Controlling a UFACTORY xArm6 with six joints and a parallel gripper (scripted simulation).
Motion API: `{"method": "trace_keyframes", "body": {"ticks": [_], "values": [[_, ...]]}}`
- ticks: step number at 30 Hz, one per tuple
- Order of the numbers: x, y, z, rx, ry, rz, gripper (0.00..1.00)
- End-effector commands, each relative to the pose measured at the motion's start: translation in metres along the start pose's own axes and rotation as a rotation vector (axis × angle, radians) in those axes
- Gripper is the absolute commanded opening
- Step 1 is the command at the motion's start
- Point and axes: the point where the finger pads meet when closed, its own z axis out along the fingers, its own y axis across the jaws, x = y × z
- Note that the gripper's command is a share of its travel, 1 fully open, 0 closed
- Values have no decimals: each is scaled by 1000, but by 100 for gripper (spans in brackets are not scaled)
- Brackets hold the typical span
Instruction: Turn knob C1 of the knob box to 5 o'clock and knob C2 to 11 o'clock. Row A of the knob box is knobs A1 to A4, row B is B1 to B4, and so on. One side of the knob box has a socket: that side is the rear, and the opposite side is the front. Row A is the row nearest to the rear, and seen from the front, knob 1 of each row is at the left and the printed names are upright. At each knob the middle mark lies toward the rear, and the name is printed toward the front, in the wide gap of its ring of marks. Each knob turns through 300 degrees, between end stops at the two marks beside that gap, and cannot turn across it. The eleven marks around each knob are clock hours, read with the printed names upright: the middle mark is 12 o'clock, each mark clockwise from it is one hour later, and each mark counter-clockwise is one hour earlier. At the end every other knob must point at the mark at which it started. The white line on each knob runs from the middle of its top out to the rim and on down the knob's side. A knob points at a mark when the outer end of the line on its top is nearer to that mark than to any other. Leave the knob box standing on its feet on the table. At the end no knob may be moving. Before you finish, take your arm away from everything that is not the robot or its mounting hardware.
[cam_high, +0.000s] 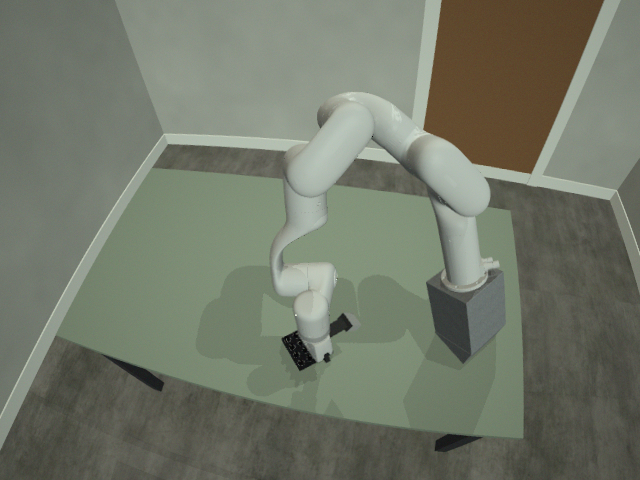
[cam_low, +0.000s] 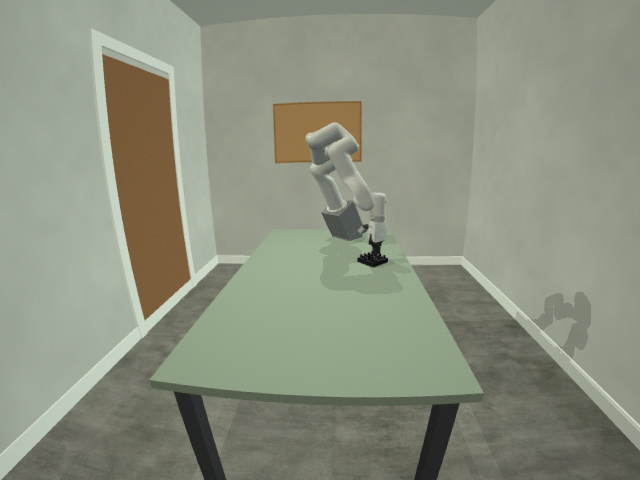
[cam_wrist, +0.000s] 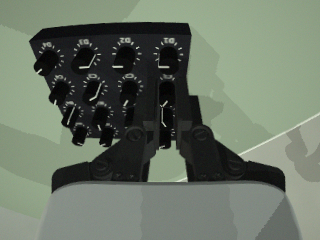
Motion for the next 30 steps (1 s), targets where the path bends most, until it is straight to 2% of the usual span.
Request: {"method": "trace_keyframes", "body": {"ticks": [1, 15, 30], "values": [[-1, 0, -1, 0, -3, 0, 8], [-1, 0, -1, 0, -3, 25, 8], [-1, 0, -1, 0, -3, 146, 8]]}}
